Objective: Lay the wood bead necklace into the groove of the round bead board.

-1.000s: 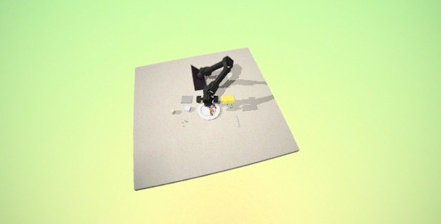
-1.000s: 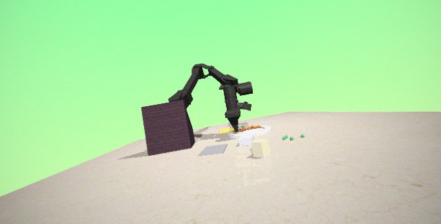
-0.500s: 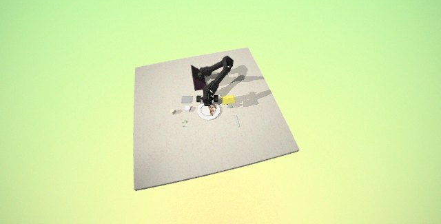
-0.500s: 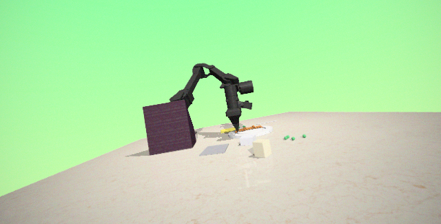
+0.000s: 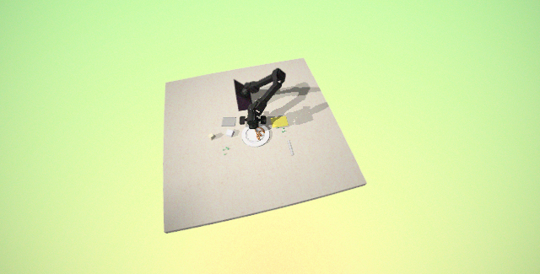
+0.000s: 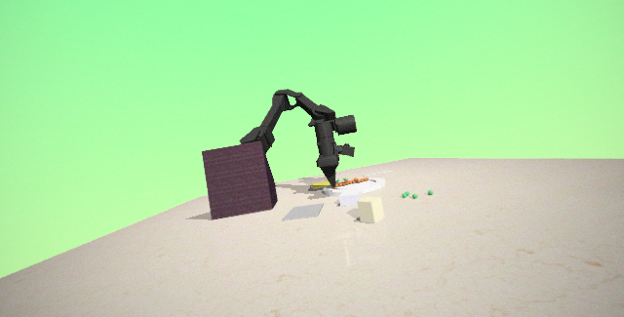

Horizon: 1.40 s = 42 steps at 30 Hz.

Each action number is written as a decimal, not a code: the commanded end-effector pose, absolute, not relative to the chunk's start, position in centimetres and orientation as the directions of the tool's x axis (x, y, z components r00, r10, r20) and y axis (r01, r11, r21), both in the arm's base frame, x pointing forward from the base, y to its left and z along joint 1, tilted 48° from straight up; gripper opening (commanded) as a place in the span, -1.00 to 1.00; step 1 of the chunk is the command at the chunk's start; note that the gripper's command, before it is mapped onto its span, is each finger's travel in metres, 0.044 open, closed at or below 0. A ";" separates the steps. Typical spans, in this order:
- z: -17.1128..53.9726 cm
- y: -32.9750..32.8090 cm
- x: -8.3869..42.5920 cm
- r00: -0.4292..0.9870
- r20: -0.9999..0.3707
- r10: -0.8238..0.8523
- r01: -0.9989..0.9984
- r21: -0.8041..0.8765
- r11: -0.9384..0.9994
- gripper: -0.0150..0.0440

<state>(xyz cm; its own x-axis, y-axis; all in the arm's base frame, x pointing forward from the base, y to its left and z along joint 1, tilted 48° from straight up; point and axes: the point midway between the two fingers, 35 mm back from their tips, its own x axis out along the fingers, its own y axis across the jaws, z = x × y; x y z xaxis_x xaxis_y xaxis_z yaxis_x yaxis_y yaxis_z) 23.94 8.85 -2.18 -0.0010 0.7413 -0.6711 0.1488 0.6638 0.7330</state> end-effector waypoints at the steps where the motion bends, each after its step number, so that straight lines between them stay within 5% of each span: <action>1: -2.5 9.1 23.8 -0.002 -0.670 0.742 0.156 0.733 0.662 -0.49; 18: -2.1 8.8 23.8 -0.004 -0.671 0.742 0.155 0.732 0.663 1.00; 42: -1.9 8.5 23.8 -0.002 -0.671 0.742 0.156 0.733 0.663 1.00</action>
